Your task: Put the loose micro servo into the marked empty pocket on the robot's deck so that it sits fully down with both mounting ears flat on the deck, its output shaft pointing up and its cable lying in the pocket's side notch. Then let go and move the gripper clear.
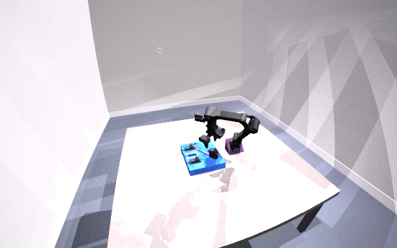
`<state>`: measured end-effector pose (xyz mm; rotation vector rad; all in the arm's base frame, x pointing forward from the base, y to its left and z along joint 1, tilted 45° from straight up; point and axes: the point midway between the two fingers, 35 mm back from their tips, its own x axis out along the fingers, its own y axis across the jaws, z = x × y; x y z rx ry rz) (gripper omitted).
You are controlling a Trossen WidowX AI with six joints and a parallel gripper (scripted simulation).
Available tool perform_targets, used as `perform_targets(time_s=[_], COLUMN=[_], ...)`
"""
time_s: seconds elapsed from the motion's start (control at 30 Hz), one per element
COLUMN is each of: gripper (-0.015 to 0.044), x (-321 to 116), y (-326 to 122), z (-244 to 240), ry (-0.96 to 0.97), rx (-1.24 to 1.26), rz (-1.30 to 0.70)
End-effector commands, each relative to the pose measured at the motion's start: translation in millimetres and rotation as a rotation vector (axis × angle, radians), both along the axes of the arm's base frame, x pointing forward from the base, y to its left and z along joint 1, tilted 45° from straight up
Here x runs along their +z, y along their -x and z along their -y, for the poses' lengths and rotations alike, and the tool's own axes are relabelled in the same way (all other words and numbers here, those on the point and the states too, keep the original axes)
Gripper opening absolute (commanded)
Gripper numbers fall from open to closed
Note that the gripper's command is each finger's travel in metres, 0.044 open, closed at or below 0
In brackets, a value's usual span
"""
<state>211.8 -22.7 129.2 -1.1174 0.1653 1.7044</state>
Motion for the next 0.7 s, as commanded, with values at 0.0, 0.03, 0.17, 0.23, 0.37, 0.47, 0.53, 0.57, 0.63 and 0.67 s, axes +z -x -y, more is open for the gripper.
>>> perform_targets(time_s=[0.0, 0.03, 0.17, 0.23, 0.37, 0.47, 0.53, 0.57, 0.63, 0.67], gripper=[0.044, 0.044, 0.044, 0.044, 0.044, 0.044, 0.044, 0.044, 0.044, 0.044], x=[0.1, 0.1, -6.1, -11.8, -18.1, -19.7, -21.4, -22.5, -24.8, -25.9], y=[5.2, 5.2, 5.1, 5.3, 5.3, 5.3, 5.3, 5.3, 5.4, 5.4], z=[-0.4, -0.4, -6.6, -12.3, -18.9, -20.5, -22.3, -23.3, -25.6, -26.7], ry=[-0.038, -0.038, -0.038, -0.038, -0.039, -0.039, -0.039, -0.039, -0.039, -0.039], rx=[0.005, 0.005, 0.005, 0.005, 0.005, 0.005, 0.005, 0.005, 0.005, 0.005], rz=[-0.014, -0.014, -0.014, -0.014, -0.013, -0.013, -0.013, -0.013, -0.013, -0.013])
